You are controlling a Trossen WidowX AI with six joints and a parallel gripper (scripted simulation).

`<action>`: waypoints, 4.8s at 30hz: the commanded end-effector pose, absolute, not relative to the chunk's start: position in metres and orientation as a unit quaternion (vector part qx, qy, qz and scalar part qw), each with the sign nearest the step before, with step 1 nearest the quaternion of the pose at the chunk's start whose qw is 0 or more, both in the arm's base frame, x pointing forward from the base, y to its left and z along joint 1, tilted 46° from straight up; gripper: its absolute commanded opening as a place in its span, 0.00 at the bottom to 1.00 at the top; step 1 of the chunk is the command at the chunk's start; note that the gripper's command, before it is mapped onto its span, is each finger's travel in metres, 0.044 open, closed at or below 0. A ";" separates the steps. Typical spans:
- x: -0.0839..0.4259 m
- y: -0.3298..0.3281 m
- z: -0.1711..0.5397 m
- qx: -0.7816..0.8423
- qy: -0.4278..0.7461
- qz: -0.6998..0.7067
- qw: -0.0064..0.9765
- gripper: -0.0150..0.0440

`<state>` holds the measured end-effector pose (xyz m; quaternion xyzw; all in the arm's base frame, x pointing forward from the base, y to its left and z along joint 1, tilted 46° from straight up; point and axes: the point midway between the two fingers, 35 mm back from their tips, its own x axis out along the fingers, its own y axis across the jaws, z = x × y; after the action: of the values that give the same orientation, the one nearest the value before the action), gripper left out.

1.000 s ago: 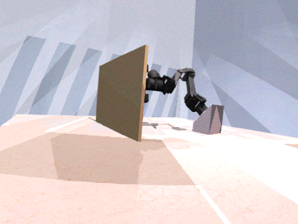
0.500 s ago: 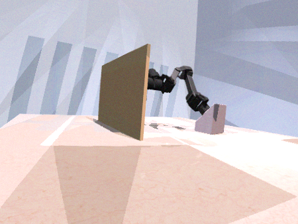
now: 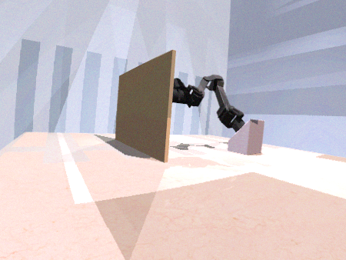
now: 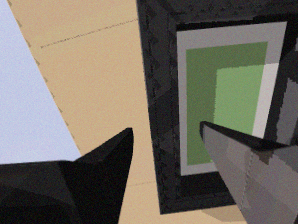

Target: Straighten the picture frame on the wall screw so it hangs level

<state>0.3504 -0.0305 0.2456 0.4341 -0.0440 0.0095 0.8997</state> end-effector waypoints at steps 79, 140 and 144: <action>0.351 -0.026 0.254 0.432 -0.048 0.009 0.901 0.25; 0.351 -0.023 0.255 0.432 -0.048 0.009 0.901 0.25; 0.351 -0.022 0.255 0.432 -0.048 0.009 0.901 0.25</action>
<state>0.3508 -0.0247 0.2540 0.4343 -0.0469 0.0045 0.8995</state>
